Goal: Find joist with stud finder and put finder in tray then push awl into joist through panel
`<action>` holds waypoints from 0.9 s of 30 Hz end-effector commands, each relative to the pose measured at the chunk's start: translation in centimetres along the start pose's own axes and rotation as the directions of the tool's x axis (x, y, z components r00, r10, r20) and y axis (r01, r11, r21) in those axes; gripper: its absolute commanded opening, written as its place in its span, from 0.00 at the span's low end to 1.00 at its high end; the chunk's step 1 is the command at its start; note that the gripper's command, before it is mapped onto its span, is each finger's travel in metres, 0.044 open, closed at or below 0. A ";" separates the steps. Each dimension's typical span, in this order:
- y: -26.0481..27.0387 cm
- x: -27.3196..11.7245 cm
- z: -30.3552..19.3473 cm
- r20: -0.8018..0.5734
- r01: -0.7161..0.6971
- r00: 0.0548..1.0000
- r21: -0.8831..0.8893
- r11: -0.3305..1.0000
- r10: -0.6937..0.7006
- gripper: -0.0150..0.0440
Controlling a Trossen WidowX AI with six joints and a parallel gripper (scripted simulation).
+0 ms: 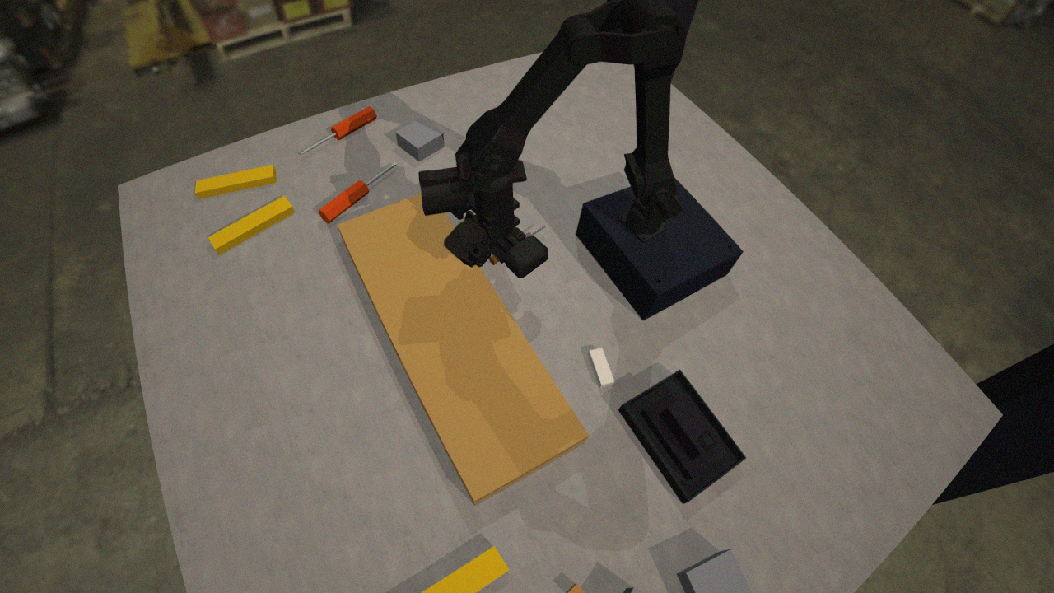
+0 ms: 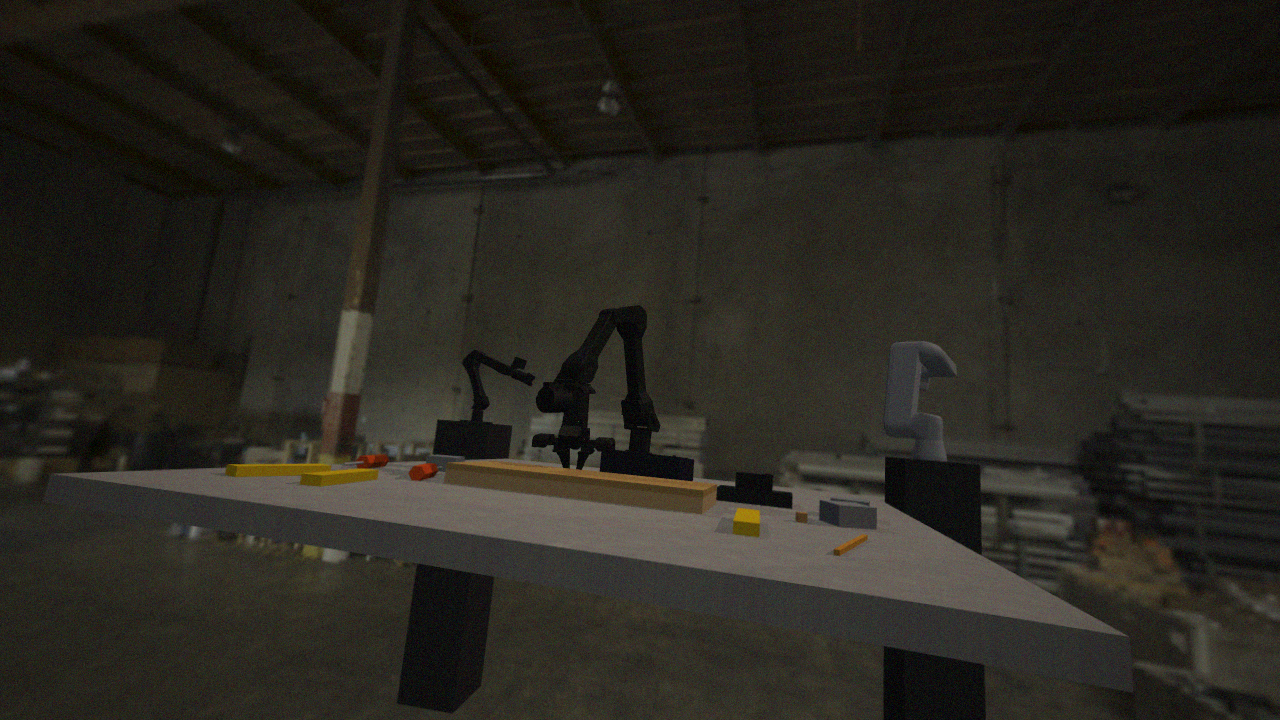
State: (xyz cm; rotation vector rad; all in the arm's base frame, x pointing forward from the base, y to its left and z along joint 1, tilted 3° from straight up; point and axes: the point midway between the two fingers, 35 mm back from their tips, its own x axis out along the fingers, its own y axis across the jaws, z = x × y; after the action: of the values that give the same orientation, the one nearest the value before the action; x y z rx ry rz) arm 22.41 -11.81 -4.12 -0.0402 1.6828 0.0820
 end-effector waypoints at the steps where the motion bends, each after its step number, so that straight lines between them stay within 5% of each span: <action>1: -0.5 -3.0 0.6 0.020 0.017 1.000 -0.003 1.000 -0.017 0.25; 12: 0.0 -11.3 -0.7 0.020 0.017 1.000 -0.003 1.000 -0.017 0.25; 19: -0.2 -10.6 -0.2 0.039 0.009 0.999 0.008 1.000 -0.010 0.25; 27: -2.0 -9.5 3.4 0.286 -0.063 0.958 0.113 0.992 0.028 0.25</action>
State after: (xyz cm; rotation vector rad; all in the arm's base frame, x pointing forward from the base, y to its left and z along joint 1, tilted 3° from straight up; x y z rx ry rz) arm 25.77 -13.16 5.63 0.0334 1.4919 0.0348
